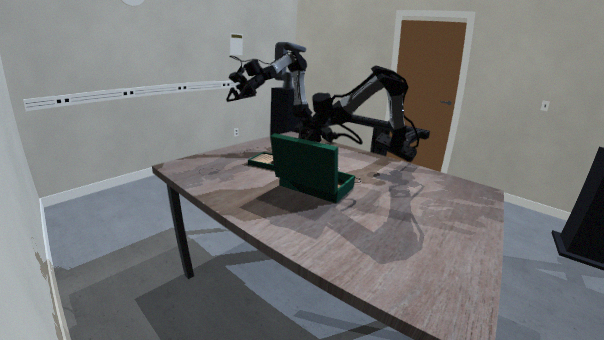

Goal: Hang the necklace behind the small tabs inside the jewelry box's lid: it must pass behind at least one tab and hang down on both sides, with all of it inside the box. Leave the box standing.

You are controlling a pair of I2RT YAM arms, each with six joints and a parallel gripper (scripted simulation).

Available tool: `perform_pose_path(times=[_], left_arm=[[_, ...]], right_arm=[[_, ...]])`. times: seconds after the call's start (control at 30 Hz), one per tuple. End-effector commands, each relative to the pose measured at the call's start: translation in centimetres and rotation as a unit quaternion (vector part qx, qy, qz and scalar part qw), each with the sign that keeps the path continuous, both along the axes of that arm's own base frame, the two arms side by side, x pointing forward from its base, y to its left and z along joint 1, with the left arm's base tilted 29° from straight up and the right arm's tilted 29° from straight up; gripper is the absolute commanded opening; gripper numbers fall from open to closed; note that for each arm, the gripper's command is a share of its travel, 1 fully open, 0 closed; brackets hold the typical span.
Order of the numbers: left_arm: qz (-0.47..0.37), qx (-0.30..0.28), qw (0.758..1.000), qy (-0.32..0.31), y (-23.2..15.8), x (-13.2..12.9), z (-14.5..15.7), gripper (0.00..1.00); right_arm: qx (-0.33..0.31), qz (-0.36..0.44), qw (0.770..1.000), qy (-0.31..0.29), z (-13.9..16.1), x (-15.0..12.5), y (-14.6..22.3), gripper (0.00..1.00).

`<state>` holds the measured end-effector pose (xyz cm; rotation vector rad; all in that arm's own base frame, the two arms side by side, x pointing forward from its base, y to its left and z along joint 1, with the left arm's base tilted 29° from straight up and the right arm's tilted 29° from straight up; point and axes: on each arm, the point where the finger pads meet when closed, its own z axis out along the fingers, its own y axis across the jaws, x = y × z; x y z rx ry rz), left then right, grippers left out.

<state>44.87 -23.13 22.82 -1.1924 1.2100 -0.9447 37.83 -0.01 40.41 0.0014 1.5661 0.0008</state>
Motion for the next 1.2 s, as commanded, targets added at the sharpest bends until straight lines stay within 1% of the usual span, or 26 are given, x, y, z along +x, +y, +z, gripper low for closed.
perform_pose_path(times=[0.0,0.43,0.47,0.5,0.63,0.67,0.73,0.87,0.9,0.97,1.03,1.1,1.17], left_arm=[[0.003,-0.027,0.999,-0.033,0.1,0.3,3.0,0.07],[0.002,-0.027,0.999,-0.032,0.1,0.3,2.9,0.07],[-0.004,-0.024,0.999,-0.027,-0.1,-1.0,2.5,0.07],[-0.003,-0.023,0.999,-0.024,-0.1,-1.2,2.2,0.07],[-0.003,-0.027,0.999,-0.026,-0.2,-1.7,2.3,0.07],[-0.003,-0.029,0.999,-0.03,-0.3,-1.7,2.9,0.07],[-0.003,-0.026,0.999,-0.024,-0.2,-2.1,2.2,0.07],[-0.003,-0.027,0.999,-0.028,-0.4,-2.4,2.7,0.07],[-0.003,-0.021,1.0,-0.021,-0.3,-2.7,2.0,0.07],[-0.003,-0.03,0.999,-0.029,-0.5,-2.7,2.9,0.07],[-0.004,-0.025,0.999,-0.023,-0.4,-3.2,2.2,0.07],[-0.004,-0.029,0.999,-0.026,-0.5,-3.4,2.6,0.07],[-0.004,-0.026,0.999,-0.023,-0.5,-3.9,2.3,0.07]], right_arm=[[-0.004,0.007,0.999,-0.042,3.2,-1.3,0.4,1.0],[-0.004,0.007,0.999,-0.042,3.2,-1.3,0.4,1.0],[-0.004,0.007,0.999,-0.042,3.2,-1.3,0.4,1.0],[-0.004,0.007,0.999,-0.042,3.2,-1.3,0.4,1.0],[-0.004,0.007,0.999,-0.042,3.2,-1.3,0.4,1.0],[-0.004,0.007,0.999,-0.042,3.2,-1.3,0.4,1.0],[-0.004,0.007,0.999,-0.042,3.2,-1.3,0.4,1.0],[-0.004,0.007,0.999,-0.042,3.2,-1.3,0.4,1.0],[-0.004,0.007,0.999,-0.042,3.2,-1.3,0.4,1.0],[-0.004,0.007,0.999,-0.042,3.2,-1.3,0.4,1.0],[-0.004,0.007,0.999,-0.042,3.2,-1.3,0.4,1.0],[-0.004,0.007,0.999,-0.042,3.2,-1.3,0.4,1.0],[-0.004,0.007,0.999,-0.042,3.2,-1.3,0.4,1.0]])
